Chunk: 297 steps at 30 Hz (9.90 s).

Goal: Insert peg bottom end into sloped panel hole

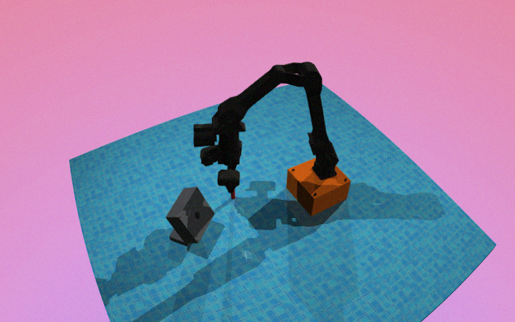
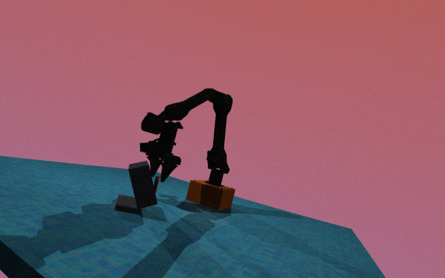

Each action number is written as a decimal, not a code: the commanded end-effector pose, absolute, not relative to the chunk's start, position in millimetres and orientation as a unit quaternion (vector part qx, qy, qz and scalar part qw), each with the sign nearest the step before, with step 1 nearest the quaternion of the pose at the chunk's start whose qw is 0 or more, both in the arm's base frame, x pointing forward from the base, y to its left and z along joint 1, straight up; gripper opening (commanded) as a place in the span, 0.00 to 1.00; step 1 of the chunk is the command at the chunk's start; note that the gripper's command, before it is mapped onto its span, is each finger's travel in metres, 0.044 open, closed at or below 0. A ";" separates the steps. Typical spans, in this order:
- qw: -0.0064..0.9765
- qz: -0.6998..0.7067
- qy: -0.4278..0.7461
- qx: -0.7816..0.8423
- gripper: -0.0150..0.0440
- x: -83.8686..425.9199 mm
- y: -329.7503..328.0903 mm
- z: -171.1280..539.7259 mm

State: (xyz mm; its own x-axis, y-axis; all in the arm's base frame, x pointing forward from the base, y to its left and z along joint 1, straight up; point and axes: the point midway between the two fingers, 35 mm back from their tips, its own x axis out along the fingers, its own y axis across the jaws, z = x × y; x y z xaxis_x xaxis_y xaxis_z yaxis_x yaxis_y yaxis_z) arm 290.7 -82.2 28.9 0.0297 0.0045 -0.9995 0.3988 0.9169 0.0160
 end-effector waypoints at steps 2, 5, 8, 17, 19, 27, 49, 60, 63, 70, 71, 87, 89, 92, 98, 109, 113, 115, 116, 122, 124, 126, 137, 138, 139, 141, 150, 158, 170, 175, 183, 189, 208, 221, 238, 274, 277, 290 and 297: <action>0.702 -0.141 0.683 0.145 1.00 289.9 -82.5 20.9; 0.702 -0.141 0.683 0.145 1.00 289.9 -82.4 16.0; 0.702 -0.141 0.683 0.145 1.00 289.8 -82.4 11.2; 0.702 -0.141 0.683 0.145 1.00 289.0 -82.0 -2.9; 0.702 -0.141 0.683 0.145 1.00 288.9 -81.9 -3.9; 0.702 -0.140 0.683 0.147 0.64 289.9 -81.6 -1.2; 0.702 -0.140 0.683 0.146 0.25 291.0 -82.0 31.1; 0.702 -0.141 0.683 0.145 0.25 287.3 -79.9 78.3; 0.703 -0.140 0.684 0.140 0.25 287.7 -79.4 77.9; 0.707 -0.132 0.686 0.108 0.25 290.4 -75.5 75.5; 0.708 -0.131 0.687 0.103 0.25 290.9 -74.9 75.2; 0.715 -0.112 0.689 0.023 0.25 297.8 -64.7 70.1; 0.716 -0.110 0.689 0.013 0.25 298.6 -63.4 69.6; 0.717 -0.106 0.689 -0.001 0.25 299.9 -61.3 68.8; 0.718 -0.099 0.688 -0.031 0.25 302.5 -57.2 67.3; 0.719 -0.086 0.685 -0.085 0.25 307.2 -49.3 65.0; 0.719 -0.082 0.683 -0.105 0.25 308.9 -46.3 64.3; 0.718 -0.079 0.682 -0.115 0.25 309.8 -44.7 64.0; 0.718 -0.078 0.681 -0.120 0.25 310.2 -44.0 63.8; 0.717 -0.071 0.677 -0.149 0.25 312.7 -39.2 63.0; 0.717 -0.069 0.676 -0.159 0.25 313.5 -37.6 62.7; 0.716 -0.067 0.674 -0.168 0.25 314.3 -36.0 62.5; 0.712 -0.055 0.664 -0.221 0.25 318.6 -26.7 61.5; 0.711 -0.054 0.663 -0.226 0.25 319.0 -25.9 61.4; 0.711 -0.053 0.662 -0.230 0.25 319.4 -25.0 61.4; 0.710 -0.051 0.660 -0.240 0.25 320.1 -23.2 61.3; 0.704 -0.042 0.650 -0.282 0.25 323.4 -15.1 61.0; 0.699 -0.035 0.640 -0.318 0.25 326.1 -7.5 61.0; 0.688 -0.024 0.622 -0.372 0.25 329.7 4.5 61.5; 0.683 -0.020 0.614 -0.394 0.25 331.0 9.6 61.9; 0.675 -0.015 0.601 -0.428 0.25 332.9 18.2 62.6; 0.668 -0.011 0.590 -0.453 0.25 334.2 24.8 63.4; 0.643 0.000 0.553 -0.530 0.25 336.7 46.7 66.5; 0.624 0.005 0.524 -0.579 0.25 337.2 62.4 69.3; 0.597 0.008 0.485 -0.639 0.25 336.0 83.9 73.7; 0.555 0.008 0.422 -0.716 0.25 340.7 109.3 74.5; 0.554 0.008 0.420 -0.718 0.25 343.2 108.3 73.1; 0.549 0.007 0.412 -0.728 0.25 353.4 103.2 67.7; 0.545 0.006 0.407 -0.733 0.25 358.4 99.9 65.1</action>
State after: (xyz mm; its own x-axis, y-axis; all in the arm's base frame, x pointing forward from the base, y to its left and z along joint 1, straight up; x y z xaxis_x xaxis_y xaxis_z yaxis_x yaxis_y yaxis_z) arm 357.2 102.6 65.9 0.6666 -0.5861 -0.4606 -0.6050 -0.0644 -0.7936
